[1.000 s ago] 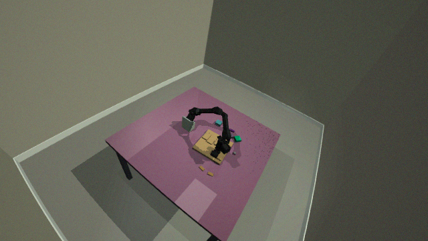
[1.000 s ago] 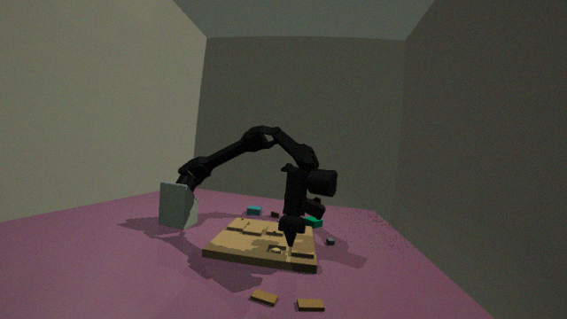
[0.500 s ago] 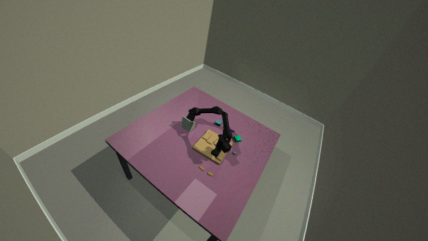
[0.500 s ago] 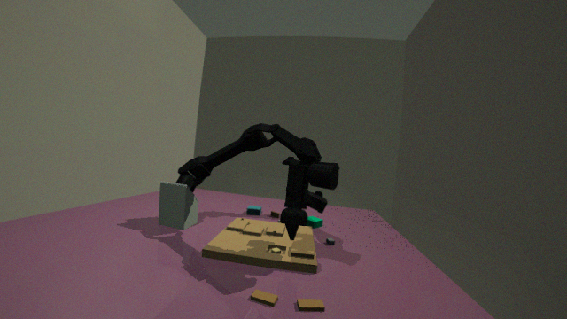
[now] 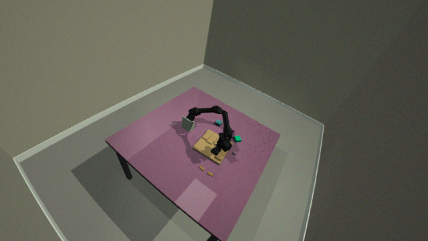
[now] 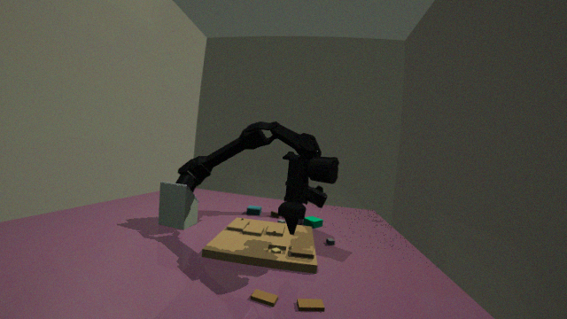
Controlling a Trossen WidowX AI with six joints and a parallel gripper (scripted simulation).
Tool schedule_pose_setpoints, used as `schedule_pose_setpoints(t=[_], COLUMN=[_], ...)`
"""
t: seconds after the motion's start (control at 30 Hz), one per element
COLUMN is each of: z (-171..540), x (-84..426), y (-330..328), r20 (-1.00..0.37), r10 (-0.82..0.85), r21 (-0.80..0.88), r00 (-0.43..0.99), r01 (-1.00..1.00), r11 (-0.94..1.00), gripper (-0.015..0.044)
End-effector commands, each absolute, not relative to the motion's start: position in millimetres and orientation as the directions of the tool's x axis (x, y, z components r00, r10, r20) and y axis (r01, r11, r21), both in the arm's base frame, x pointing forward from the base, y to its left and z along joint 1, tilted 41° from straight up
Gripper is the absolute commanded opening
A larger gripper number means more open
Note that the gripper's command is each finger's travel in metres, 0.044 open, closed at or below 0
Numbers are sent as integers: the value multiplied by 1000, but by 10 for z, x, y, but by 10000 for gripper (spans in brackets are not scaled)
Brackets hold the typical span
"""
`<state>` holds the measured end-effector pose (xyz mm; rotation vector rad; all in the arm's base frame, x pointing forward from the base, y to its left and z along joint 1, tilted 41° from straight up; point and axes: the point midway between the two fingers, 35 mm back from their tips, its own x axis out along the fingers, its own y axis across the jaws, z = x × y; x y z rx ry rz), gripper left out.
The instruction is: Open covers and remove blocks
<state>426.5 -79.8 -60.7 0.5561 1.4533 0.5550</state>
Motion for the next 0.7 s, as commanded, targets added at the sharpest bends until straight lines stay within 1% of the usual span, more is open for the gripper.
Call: schedule_pose_setpoints(t=[0.0,0.3,0.47,0.67], z=[-463,-151,-5,132], x=[4193,3920,3732,3489], y=[-701,-450,-308,-142], r20=[-754,-755,-755,-754], r10=[655,655,655,655], r21=[655,592,520,409], r00=[42,42,42,42], r01=[110,473,648,810], r11=[747,652,557,419], gripper=[0,0,0,0])
